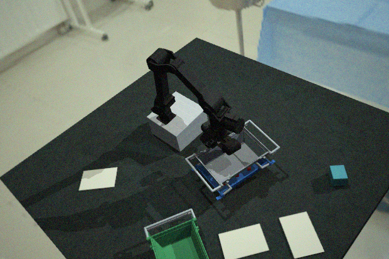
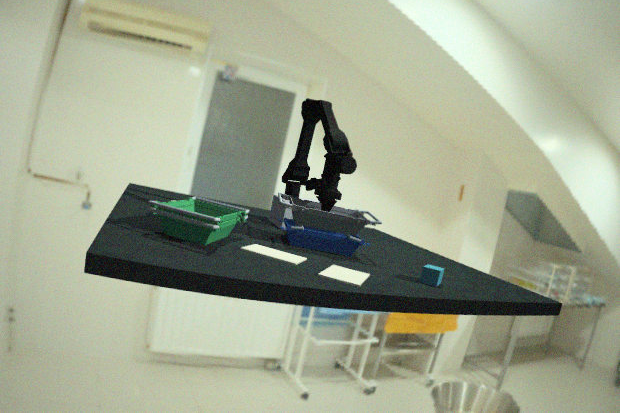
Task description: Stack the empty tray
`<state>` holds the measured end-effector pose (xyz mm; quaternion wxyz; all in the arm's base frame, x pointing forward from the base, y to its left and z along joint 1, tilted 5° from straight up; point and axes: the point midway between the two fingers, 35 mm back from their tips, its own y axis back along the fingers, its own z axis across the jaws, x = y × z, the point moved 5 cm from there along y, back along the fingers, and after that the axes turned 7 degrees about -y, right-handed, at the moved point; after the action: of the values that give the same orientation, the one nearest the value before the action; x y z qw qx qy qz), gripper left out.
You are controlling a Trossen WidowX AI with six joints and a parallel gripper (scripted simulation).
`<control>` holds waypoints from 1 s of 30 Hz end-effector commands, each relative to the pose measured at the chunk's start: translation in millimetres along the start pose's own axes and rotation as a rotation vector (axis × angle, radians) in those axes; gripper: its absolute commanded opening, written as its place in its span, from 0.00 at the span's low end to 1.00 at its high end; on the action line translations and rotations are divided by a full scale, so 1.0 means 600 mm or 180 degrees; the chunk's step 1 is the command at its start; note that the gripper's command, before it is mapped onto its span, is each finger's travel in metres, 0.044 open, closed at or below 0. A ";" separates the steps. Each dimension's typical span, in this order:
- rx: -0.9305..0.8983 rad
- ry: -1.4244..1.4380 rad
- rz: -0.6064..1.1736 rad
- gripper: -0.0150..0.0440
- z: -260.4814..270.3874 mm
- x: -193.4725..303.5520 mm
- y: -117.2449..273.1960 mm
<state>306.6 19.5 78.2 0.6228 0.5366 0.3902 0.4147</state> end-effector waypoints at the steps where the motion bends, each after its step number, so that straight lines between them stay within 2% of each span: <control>1: 0.0099 -0.0008 -0.0013 0.25 -0.008 -0.002 -0.009; 30: 0.0099 -0.0008 -0.0013 0.25 -0.008 -0.002 -0.009</control>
<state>306.6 19.5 78.0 0.6227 0.5366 0.3903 0.4146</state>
